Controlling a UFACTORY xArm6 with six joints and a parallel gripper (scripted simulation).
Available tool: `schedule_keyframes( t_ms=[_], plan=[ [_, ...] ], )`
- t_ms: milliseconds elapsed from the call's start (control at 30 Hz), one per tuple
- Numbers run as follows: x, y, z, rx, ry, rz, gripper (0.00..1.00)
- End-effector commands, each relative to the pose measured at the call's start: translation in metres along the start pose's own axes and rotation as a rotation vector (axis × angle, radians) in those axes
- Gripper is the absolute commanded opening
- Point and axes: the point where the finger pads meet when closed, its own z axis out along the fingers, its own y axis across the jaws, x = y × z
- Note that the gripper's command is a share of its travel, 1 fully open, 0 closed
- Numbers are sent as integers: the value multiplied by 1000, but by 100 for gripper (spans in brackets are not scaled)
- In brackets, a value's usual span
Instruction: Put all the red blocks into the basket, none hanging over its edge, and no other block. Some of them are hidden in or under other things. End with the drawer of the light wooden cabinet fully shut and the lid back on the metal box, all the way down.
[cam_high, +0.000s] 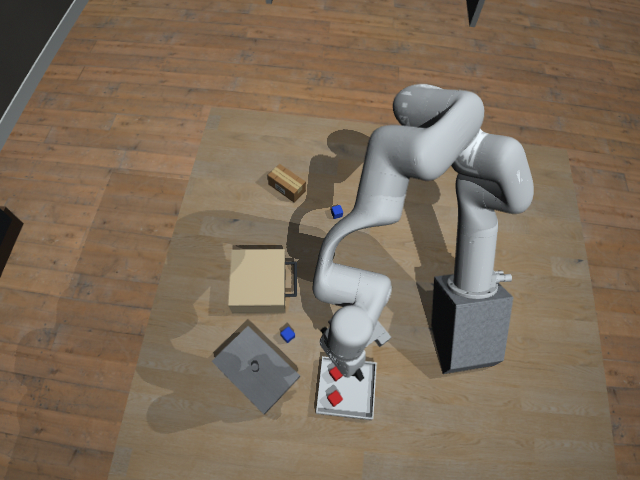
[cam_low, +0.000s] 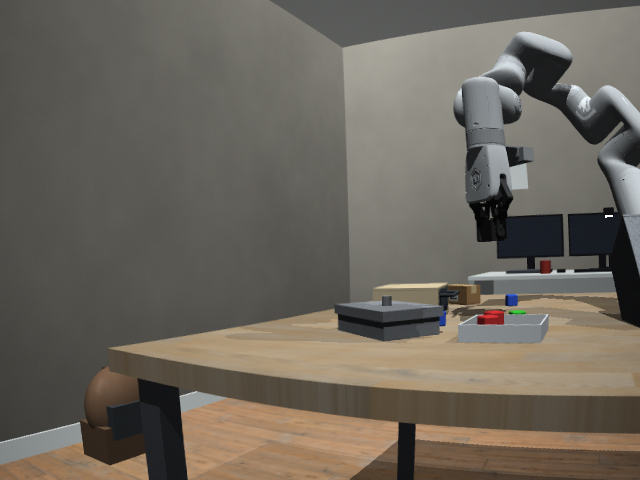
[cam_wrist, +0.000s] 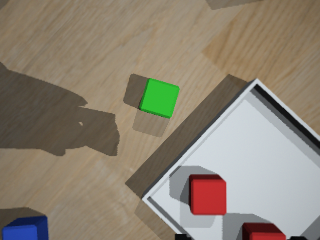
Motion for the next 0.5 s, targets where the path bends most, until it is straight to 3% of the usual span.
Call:
schedule_keyframes(
  t_ms=[0,167,233,467],
  plan=[
    [-3,-13,-3,-5,-6,104,48],
    [-3,-53,-6,-16,-8,429,48],
    [-3,-53,-6,-16,-8,429,48],
    [9,-139,-8,-27,3,907,48]
  ],
)
